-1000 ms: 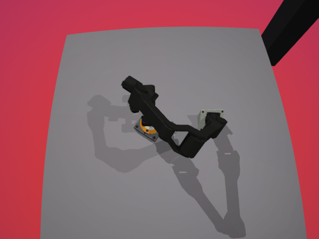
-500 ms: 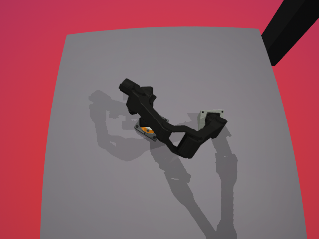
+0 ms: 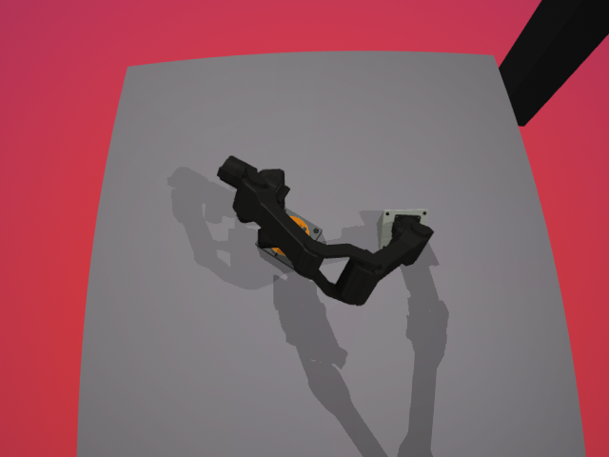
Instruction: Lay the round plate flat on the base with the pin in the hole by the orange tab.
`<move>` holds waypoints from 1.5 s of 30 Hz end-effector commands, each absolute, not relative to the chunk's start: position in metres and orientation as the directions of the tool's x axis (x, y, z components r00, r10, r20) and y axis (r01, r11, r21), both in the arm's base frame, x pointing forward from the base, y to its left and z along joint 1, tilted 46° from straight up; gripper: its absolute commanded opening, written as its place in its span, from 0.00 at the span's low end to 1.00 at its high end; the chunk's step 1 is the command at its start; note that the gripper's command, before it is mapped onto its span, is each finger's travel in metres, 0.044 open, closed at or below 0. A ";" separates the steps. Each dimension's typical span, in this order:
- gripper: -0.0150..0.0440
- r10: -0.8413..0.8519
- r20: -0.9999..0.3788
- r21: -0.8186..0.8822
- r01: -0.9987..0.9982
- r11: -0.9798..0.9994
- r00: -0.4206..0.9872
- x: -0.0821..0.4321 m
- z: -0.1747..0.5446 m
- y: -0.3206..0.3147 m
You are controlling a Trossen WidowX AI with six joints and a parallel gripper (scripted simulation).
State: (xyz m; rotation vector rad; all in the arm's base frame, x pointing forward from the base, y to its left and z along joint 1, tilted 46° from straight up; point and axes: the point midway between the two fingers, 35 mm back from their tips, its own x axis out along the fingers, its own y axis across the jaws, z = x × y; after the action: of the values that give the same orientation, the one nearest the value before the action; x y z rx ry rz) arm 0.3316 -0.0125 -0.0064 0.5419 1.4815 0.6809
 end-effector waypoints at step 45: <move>0.25 0.709 -0.704 0.709 -0.082 0.700 -0.034 0.345 0.032 0.023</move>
State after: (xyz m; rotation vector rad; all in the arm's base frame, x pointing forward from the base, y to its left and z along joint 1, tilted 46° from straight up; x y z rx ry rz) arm 0.3467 0.0175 0.0293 0.5379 1.4748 0.6836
